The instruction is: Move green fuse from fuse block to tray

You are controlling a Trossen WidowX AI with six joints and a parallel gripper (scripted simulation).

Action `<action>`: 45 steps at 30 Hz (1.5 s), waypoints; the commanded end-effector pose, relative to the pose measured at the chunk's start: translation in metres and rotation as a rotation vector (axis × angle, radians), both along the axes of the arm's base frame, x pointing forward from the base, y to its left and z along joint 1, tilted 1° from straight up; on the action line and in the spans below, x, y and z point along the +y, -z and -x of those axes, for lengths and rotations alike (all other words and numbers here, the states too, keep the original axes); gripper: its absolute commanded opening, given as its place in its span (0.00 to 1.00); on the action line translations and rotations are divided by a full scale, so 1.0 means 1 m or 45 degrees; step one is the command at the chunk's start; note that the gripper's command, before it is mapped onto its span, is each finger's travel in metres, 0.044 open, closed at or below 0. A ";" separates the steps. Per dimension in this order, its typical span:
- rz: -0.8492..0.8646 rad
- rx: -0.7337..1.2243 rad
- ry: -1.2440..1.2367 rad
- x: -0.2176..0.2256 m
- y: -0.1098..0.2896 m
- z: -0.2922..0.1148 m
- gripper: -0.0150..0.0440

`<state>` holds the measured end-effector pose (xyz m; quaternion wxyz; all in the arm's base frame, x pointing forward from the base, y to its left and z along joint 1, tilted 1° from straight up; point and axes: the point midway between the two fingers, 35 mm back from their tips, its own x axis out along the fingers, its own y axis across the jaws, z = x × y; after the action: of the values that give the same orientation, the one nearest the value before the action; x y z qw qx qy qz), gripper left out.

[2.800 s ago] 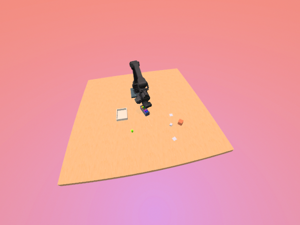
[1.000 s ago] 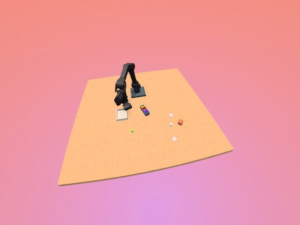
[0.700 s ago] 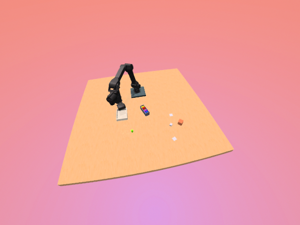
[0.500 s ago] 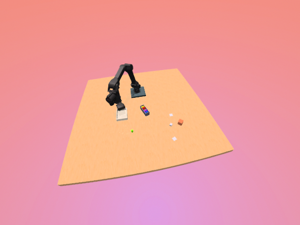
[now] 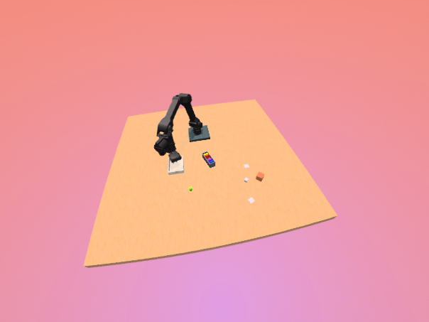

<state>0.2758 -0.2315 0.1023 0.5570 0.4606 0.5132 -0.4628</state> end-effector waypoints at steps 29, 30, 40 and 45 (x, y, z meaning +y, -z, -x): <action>-0.009 0.006 -0.006 0.003 -0.024 0.003 0.81; -0.009 0.006 -0.006 0.003 -0.024 0.003 0.81; -0.002 0.003 0.000 0.002 -0.025 0.003 0.81; -0.002 0.003 0.000 0.002 -0.025 0.003 0.81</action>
<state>0.2732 -0.2293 0.1270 0.5559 0.4606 0.5143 -0.4629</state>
